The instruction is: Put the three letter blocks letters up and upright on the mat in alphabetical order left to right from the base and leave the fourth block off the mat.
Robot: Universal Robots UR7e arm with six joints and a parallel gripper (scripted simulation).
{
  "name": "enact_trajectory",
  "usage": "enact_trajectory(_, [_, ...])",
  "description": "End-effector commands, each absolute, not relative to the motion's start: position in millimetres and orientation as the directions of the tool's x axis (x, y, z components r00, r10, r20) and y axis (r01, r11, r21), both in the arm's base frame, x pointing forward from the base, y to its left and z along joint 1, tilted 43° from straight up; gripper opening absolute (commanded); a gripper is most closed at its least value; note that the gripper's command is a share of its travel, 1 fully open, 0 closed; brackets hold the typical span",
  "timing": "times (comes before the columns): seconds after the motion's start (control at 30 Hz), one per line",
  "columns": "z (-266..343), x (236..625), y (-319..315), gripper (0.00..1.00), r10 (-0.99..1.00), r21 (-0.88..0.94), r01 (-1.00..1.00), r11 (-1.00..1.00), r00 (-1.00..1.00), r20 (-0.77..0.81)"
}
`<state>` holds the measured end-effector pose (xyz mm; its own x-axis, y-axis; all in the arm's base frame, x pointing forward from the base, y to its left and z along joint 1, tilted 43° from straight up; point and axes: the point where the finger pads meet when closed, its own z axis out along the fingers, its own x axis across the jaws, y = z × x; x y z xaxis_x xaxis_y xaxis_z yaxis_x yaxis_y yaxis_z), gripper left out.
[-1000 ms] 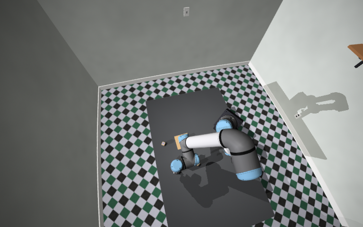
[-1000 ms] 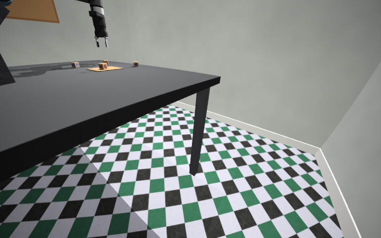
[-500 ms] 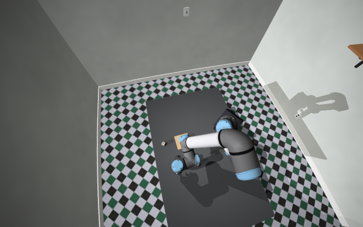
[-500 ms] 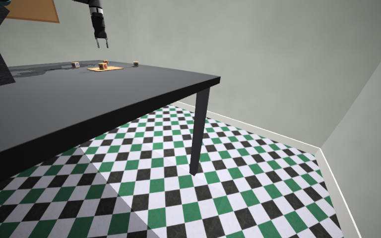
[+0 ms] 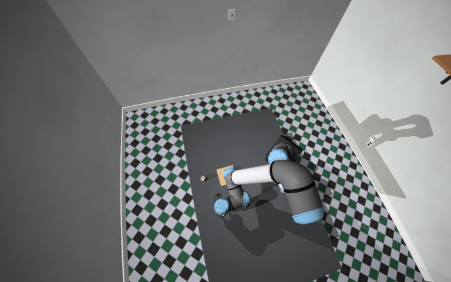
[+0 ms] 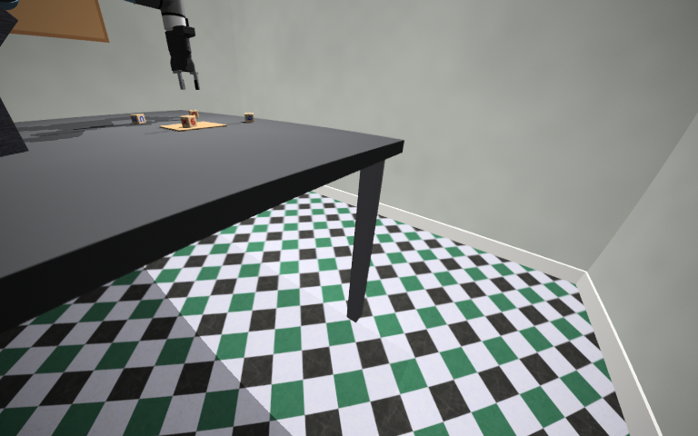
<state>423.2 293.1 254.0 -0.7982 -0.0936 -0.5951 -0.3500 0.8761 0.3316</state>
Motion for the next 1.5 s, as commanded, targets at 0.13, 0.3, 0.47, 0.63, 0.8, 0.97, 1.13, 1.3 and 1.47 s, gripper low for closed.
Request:
enact_trajectory(0.13, [254, 426, 296, 1.0, -0.259, 0.211, -0.497, 0.842, -0.716, -0.648])
enact_trajectory(0.3, [254, 427, 299, 1.0, -0.392, 0.104, -0.606, 0.789, -0.626, -0.674])
enact_trajectory(0.47, [254, 428, 302, 1.0, -0.494, 0.013, -0.684, 0.73, -0.54, -0.682])
enact_trajectory(0.63, [253, 429, 305, 1.0, -0.586, -0.078, -0.749, 0.658, -0.444, -0.677])
enact_trajectory(0.8, [253, 429, 308, 1.0, -0.65, -0.146, -0.791, 0.594, -0.366, -0.666])
enact_trajectory(0.97, [253, 429, 311, 1.0, -0.724, -0.234, -0.833, 0.502, -0.256, -0.64])
enact_trajectory(1.13, [253, 429, 315, 1.0, -0.781, -0.312, -0.858, 0.408, -0.151, -0.606])
enact_trajectory(1.3, [253, 428, 317, 1.0, -0.805, -0.35, -0.866, 0.357, -0.096, -0.585])
enact_trajectory(1.47, [252, 428, 320, 1.0, -0.833, -0.398, -0.871, 0.288, -0.023, -0.553])
